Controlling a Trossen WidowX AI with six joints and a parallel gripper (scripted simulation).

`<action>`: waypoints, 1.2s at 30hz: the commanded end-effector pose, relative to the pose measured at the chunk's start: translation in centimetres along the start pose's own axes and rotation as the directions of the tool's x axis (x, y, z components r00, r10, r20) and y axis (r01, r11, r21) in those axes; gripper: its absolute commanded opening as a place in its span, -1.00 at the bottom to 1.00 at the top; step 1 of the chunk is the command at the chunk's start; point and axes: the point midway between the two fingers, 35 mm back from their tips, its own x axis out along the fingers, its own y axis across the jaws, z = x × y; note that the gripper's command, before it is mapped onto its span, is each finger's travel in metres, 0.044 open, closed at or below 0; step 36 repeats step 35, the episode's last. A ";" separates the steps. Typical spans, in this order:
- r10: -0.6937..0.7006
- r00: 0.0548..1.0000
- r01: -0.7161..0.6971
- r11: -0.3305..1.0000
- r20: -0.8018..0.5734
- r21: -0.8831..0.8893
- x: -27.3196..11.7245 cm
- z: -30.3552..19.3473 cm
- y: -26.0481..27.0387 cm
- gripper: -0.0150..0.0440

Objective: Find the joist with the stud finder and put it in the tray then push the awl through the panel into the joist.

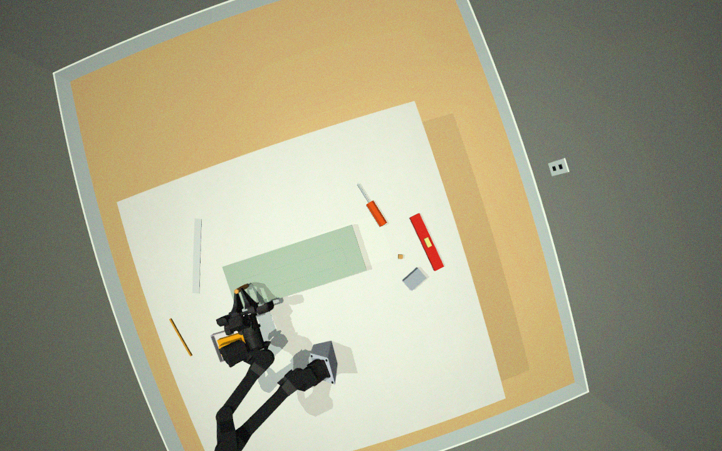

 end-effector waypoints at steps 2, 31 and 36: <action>-0.006 1.000 0.006 1.000 0.003 0.003 0.0 -0.9 -0.2 -0.49; -0.002 1.000 0.002 1.000 0.004 0.001 0.0 -1.1 -0.1 -0.49; -0.002 1.000 0.002 1.000 0.004 0.001 0.0 -1.1 -0.1 -0.49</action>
